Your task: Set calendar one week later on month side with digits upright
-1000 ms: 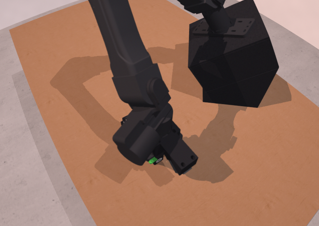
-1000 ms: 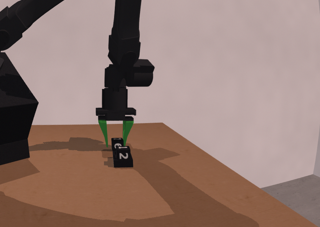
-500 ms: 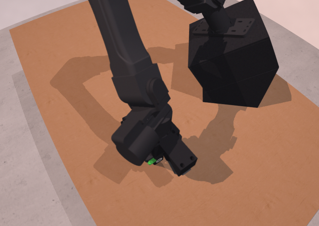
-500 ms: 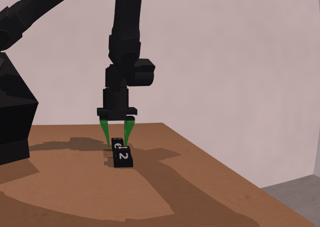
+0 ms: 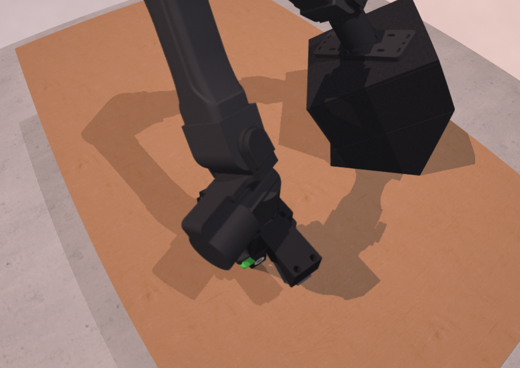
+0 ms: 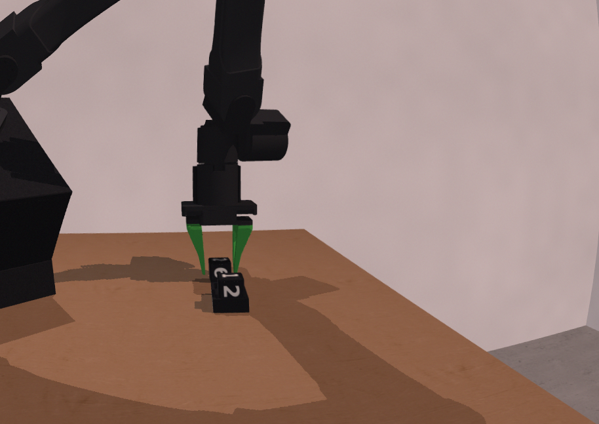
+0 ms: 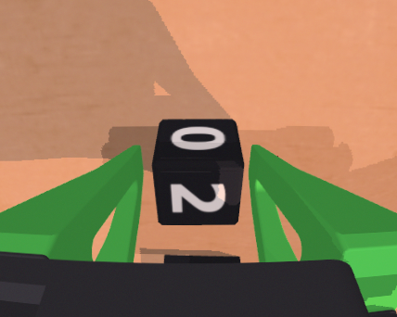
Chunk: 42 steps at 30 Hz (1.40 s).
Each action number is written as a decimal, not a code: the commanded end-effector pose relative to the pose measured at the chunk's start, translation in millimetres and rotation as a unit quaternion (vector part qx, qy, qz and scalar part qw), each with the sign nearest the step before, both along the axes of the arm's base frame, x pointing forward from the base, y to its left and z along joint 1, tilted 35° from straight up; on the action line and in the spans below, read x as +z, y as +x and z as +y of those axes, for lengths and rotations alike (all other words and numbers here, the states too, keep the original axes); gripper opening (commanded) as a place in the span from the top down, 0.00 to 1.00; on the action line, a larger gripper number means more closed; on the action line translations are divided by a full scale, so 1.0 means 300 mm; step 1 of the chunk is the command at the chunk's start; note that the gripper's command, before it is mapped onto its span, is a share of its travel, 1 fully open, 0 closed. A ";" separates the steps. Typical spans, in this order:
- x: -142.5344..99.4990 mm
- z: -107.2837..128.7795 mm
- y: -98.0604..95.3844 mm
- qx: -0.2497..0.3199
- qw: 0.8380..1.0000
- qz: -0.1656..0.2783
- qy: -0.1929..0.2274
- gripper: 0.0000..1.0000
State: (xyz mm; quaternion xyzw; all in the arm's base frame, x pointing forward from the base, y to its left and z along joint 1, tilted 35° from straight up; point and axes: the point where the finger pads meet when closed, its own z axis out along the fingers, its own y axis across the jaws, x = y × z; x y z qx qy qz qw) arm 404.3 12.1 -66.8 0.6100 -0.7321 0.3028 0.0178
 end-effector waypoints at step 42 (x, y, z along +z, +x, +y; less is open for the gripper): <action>0.029 0.026 0.034 0.008 1.000 -0.017 0.010 0.74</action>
